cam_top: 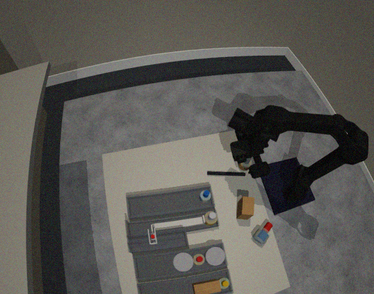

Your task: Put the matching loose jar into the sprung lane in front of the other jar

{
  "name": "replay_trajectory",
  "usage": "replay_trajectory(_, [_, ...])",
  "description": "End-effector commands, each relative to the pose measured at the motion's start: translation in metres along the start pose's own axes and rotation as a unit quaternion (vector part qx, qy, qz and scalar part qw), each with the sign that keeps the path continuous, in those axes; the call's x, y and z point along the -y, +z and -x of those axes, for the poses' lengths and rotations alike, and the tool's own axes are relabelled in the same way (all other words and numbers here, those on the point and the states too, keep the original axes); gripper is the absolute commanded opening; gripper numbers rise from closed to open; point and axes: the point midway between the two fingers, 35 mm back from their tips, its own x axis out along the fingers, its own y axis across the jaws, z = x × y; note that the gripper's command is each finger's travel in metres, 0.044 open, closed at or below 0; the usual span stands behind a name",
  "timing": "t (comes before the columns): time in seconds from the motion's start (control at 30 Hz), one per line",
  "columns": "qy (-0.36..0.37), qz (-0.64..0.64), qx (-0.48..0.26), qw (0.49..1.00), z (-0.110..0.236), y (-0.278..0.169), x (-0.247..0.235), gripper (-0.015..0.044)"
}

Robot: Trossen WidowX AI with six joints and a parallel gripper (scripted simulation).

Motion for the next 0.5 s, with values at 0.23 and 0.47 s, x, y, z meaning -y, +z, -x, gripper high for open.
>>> replay_trajectory(0.23, [0.001,0.002,-0.005,1.0,-0.0152,-0.0026,-0.0014,0.0414])
replay_trajectory(0.47, [0.001,0.002,-0.005,1.0,-0.0152,-0.0026,-0.0014,0.023])
